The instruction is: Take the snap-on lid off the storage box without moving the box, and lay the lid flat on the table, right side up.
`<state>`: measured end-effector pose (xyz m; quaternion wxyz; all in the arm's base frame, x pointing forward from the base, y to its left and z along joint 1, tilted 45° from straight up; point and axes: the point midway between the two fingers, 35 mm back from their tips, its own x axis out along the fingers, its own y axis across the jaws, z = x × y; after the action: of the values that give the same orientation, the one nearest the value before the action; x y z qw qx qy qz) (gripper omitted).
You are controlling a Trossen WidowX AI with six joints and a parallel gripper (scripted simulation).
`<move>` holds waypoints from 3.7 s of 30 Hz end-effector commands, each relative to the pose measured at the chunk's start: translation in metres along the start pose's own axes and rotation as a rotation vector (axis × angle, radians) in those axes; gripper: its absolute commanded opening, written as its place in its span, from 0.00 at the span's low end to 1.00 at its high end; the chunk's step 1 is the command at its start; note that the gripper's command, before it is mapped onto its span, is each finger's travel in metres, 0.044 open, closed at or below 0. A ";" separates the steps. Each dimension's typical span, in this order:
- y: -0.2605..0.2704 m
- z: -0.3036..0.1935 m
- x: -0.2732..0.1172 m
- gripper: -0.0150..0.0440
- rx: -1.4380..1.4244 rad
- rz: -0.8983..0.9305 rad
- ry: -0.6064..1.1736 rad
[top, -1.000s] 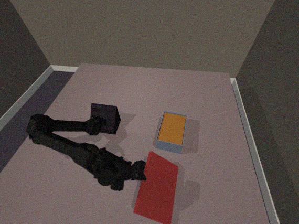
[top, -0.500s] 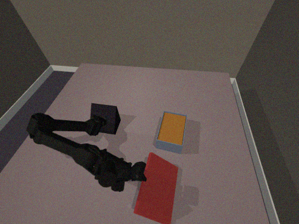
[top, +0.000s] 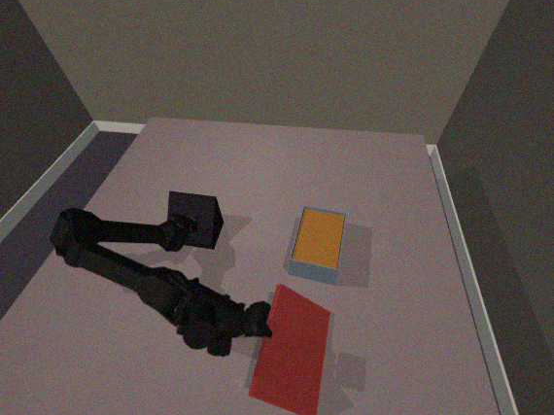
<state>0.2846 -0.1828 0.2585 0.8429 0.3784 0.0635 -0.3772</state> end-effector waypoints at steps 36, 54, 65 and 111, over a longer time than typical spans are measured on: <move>-0.024 -0.003 0.021 0.25 -0.008 0.006 0.010; -0.035 -0.003 0.030 0.25 -0.009 0.006 0.009; -0.041 -0.003 0.036 0.25 -0.009 0.006 0.009; -0.064 0.001 0.015 1.00 -0.011 0.005 0.009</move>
<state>0.2571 -0.2221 0.2215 0.8455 0.3758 0.0612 -0.3744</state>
